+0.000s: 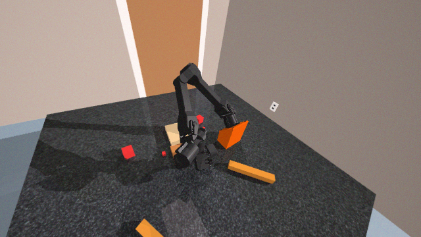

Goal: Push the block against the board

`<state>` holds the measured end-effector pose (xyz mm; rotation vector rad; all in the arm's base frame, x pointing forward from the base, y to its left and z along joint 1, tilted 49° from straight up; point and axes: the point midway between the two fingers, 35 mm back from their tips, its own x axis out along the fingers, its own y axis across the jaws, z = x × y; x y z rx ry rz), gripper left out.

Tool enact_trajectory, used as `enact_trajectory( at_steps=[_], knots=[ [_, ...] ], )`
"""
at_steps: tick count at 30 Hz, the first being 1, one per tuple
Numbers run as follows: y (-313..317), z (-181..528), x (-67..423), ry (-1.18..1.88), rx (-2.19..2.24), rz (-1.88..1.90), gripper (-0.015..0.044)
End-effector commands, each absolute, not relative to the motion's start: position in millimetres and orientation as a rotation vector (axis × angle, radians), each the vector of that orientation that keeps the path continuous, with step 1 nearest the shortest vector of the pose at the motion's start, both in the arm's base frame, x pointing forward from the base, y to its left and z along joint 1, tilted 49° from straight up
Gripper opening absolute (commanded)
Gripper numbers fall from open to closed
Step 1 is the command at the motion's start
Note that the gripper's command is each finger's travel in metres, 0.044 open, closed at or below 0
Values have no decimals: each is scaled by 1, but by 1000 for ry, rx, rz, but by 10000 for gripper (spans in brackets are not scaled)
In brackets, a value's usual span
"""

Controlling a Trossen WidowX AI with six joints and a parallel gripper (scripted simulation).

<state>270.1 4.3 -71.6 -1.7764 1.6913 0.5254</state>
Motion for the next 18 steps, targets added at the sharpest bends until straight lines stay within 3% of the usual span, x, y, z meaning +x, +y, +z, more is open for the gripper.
enact_trajectory(
  at_steps=[1,18],
  knots=[
    [9,-78,270,1695,-1771,526,0],
    [41,-73,271,1692,-1773,527,0]
  ],
)
